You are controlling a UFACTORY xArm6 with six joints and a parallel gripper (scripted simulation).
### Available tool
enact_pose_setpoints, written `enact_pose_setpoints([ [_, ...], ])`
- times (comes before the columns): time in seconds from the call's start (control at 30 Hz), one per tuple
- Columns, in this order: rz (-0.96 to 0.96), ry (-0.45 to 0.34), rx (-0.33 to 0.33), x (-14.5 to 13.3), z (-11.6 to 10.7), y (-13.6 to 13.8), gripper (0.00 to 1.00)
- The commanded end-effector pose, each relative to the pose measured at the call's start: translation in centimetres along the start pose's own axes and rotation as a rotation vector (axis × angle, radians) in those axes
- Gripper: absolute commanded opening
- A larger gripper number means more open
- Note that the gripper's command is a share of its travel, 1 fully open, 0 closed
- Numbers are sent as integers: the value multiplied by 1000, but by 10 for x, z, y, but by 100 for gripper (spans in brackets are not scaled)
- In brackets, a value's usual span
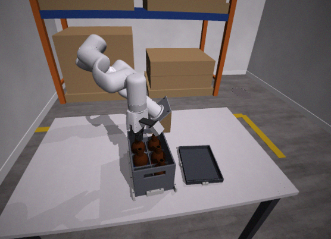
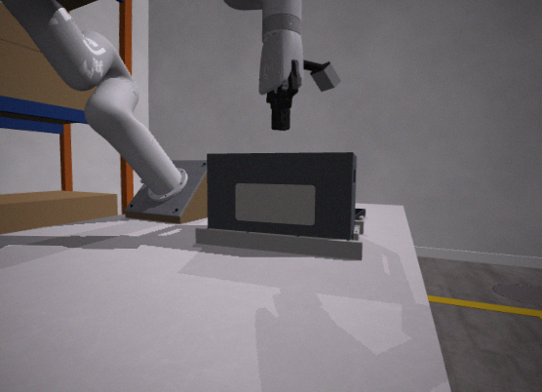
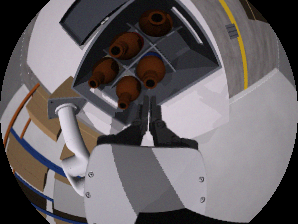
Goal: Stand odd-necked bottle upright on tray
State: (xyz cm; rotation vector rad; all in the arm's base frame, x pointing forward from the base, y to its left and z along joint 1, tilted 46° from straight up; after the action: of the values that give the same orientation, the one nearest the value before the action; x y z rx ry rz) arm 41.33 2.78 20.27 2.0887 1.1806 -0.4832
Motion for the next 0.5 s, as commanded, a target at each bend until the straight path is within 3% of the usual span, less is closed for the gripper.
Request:
enact_pose_setpoints([
  [0.0, 1, 3, -2, 0, -1, 1, 0],
  [0.13, 1, 3, -2, 6, -1, -3, 0],
  [0.23, 0, 5, -1, 38, -2, -25, 0],
  [0.47, 1, 3, -2, 72, -1, -54, 0],
])
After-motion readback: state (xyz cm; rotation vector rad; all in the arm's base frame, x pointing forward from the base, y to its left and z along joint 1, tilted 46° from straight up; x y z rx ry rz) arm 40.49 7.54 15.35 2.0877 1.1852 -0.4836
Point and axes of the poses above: the point where the finger pads meet when closed, its own z axis out along the fingers, its own y axis across the jaws, x = y × z, the point moved 1 cm from there along -z, back along the fingers, and after that the axes turned 7 degrees about -z, right-handed, at the moved point
